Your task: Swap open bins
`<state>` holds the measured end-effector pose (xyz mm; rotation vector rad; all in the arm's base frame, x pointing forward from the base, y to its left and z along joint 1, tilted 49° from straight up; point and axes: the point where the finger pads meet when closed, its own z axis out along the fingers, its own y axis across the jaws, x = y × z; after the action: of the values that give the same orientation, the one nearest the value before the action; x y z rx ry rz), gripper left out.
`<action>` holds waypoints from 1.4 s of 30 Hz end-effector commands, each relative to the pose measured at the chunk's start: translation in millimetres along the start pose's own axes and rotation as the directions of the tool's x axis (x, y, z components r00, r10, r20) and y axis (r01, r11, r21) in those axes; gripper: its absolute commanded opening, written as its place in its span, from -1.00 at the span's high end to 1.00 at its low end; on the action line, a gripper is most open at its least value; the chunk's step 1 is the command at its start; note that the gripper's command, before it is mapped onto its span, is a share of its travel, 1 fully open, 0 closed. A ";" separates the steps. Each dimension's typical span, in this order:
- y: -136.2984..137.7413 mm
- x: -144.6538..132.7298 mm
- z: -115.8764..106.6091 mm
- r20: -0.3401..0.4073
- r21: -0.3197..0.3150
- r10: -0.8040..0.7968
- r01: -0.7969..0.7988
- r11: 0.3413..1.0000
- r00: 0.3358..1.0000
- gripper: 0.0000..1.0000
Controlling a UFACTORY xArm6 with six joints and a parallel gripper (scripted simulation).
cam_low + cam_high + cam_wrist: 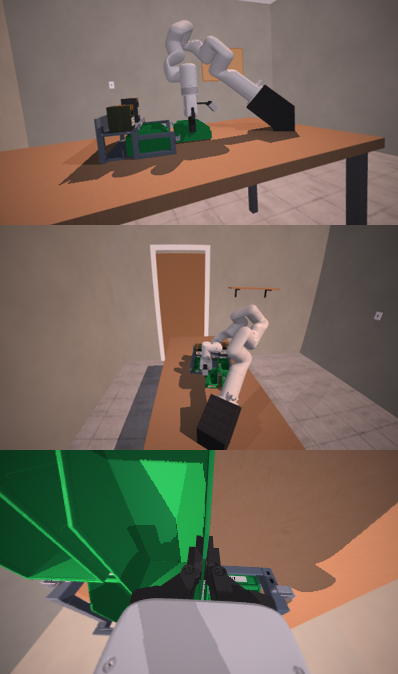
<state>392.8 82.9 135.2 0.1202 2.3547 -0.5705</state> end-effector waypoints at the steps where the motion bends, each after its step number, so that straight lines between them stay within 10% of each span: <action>1: 0.5 -0.9 -8.2 0.002 -0.002 0.001 -0.001 1.000 1.000 1.00; 42: 0.4 -0.7 -80.6 0.002 -0.002 0.001 -0.001 1.000 1.000 1.00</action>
<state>343.7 117.1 187.3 0.1198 2.3546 -0.5708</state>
